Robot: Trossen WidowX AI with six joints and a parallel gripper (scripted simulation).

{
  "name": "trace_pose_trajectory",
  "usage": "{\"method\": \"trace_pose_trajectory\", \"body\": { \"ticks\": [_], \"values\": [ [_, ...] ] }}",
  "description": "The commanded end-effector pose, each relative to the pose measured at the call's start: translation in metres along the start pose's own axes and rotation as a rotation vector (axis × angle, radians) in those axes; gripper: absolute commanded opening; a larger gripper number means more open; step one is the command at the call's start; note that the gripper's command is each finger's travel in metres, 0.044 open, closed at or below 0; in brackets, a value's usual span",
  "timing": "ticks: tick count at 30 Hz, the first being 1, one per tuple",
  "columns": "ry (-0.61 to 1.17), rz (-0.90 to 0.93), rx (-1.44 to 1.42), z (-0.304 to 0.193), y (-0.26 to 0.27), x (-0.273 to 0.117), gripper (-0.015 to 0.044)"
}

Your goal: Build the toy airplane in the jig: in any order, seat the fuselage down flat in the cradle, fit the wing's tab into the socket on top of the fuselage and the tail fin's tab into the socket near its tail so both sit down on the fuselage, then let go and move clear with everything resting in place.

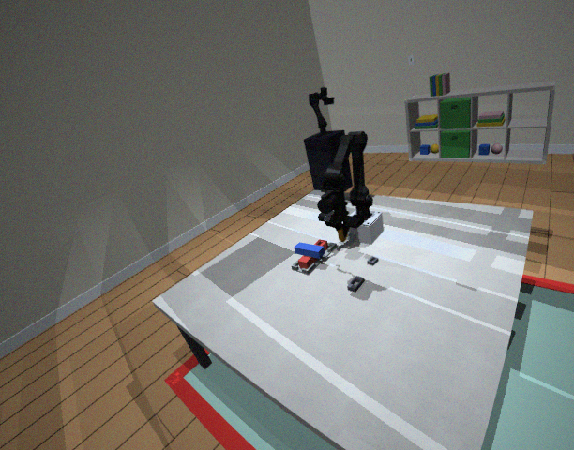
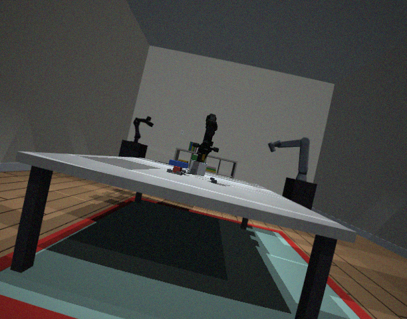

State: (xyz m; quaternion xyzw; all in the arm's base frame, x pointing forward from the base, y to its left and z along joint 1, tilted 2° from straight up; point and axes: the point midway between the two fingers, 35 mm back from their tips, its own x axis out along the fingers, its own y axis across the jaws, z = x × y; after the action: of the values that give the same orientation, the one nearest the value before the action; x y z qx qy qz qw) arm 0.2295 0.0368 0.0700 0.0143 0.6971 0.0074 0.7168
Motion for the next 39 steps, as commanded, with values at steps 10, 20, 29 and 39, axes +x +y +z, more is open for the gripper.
{"method": "trace_pose_trajectory", "body": {
  "ticks": [10, 20, 29, 39],
  "values": [
    [0.003, -0.002, -0.035, 0.005, -0.044, 0.010, 0.0000],
    [0.004, -0.004, -0.056, 0.003, -0.077, 0.016, 0.0000],
    [0.005, -0.005, -0.075, -0.003, -0.106, 0.021, 0.0000],
    [0.005, -0.006, -0.097, -0.014, -0.138, 0.027, 0.0000]
  ]
}}
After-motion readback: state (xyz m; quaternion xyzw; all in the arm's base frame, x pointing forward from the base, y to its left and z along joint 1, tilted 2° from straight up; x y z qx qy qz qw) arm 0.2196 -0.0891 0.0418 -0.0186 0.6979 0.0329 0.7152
